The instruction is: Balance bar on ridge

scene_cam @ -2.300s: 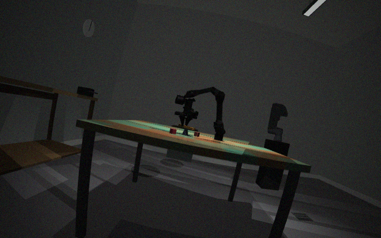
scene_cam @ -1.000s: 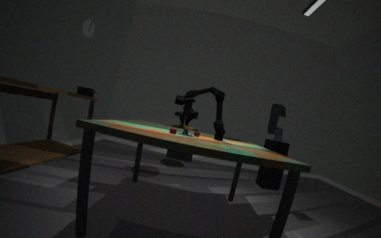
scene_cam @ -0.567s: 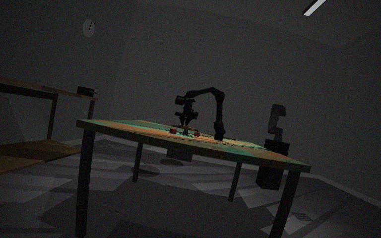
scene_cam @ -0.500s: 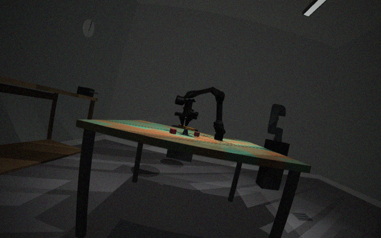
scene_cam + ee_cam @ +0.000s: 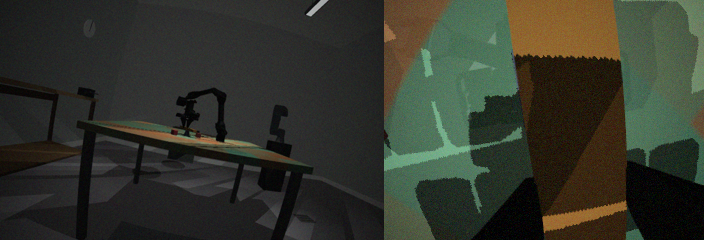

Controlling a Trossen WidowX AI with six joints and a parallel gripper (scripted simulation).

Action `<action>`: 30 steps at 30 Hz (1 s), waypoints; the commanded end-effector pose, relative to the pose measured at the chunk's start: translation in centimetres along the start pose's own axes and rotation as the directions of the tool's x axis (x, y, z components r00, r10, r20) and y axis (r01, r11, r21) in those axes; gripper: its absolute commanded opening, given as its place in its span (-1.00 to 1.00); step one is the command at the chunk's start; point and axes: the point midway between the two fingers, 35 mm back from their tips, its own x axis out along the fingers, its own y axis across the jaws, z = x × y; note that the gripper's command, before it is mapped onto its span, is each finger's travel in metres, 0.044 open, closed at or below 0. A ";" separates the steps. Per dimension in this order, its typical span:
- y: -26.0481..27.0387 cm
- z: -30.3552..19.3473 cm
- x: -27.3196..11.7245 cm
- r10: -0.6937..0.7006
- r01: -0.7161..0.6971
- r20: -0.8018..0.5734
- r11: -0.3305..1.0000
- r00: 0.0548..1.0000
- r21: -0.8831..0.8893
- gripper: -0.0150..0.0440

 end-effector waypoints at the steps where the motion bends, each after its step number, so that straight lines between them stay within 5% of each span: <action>1: 0.0 0.0 0.1 -0.001 0.001 0.002 1.000 1.000 -0.004 -0.49; 30: 0.0 0.0 0.3 -0.001 0.001 0.002 1.000 1.000 -0.004 -0.49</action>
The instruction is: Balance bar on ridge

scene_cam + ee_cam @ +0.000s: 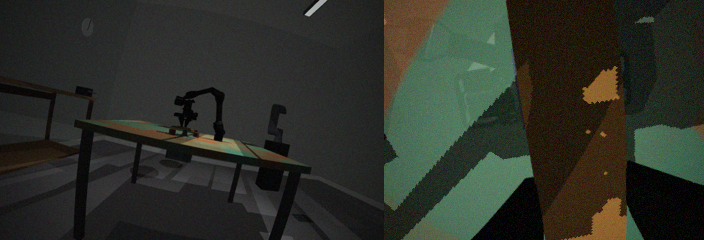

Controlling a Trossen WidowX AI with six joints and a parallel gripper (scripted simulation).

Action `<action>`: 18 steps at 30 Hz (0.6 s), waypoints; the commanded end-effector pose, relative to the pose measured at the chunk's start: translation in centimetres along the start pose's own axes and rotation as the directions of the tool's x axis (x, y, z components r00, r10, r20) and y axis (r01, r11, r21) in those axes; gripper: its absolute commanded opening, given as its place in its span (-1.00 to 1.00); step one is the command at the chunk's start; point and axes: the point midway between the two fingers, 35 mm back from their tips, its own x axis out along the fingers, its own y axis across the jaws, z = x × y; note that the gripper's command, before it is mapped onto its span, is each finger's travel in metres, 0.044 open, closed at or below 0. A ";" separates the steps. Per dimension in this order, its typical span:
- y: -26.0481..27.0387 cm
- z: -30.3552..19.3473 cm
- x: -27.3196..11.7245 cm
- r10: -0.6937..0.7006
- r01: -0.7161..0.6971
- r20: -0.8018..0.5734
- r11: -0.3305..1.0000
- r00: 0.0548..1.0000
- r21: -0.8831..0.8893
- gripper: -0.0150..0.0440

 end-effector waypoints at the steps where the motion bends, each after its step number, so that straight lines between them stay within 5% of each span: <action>1: 0.0 0.0 0.1 0.000 0.000 0.002 1.000 1.000 -0.003 -0.49; 18: 0.0 0.0 0.3 0.000 0.000 0.002 1.000 1.000 -0.003 -0.49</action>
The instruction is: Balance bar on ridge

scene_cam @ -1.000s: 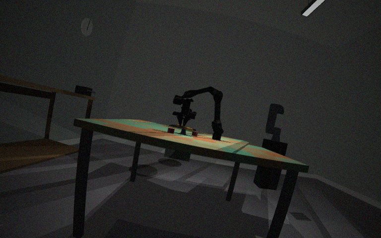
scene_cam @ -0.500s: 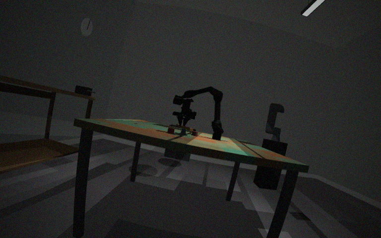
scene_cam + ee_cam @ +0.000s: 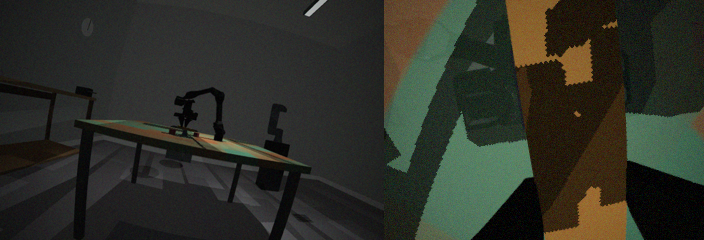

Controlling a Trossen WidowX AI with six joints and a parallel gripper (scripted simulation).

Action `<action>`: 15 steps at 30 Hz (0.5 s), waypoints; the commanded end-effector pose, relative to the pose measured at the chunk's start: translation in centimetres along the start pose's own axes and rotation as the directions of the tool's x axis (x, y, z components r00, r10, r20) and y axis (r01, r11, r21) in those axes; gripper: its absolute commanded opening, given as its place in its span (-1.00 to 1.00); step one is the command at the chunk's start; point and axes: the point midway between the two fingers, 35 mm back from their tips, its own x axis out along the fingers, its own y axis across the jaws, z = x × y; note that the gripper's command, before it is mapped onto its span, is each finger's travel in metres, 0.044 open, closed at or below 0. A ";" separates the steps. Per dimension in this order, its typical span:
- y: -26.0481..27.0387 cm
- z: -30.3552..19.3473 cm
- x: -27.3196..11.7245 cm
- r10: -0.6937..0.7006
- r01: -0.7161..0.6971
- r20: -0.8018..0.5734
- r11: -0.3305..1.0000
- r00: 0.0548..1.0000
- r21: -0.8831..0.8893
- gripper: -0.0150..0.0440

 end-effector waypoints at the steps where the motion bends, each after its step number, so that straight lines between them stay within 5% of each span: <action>1: 0.0 0.0 0.2 0.001 -0.001 0.002 1.000 1.000 -0.004 -0.49; 15: 0.0 0.0 0.3 0.001 -0.001 0.002 1.000 1.000 -0.004 -0.49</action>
